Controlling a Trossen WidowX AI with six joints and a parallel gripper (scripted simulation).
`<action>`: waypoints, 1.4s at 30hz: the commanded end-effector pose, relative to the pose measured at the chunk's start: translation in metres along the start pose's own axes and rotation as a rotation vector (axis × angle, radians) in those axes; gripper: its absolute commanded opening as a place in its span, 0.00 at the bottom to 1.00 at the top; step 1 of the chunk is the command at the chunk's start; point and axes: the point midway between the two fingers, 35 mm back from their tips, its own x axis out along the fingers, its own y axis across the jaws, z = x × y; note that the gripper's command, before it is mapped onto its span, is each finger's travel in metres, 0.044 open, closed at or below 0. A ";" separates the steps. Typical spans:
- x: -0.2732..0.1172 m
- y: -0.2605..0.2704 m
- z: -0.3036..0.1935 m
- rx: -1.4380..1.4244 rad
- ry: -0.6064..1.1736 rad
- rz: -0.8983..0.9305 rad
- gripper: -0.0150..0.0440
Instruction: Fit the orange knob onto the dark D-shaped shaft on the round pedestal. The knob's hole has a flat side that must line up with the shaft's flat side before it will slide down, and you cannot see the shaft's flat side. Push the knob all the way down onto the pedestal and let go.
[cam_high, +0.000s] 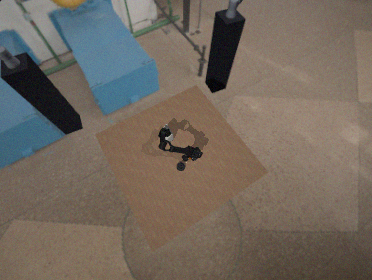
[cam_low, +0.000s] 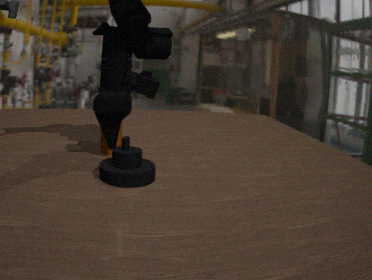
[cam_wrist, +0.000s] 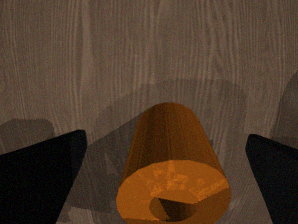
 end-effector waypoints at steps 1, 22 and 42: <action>0.009 0.000 -0.004 -0.012 0.006 -0.008 1.00; 0.009 0.000 -0.004 -0.012 0.006 -0.008 0.39; -0.131 0.013 -0.011 -0.013 0.007 -0.001 0.25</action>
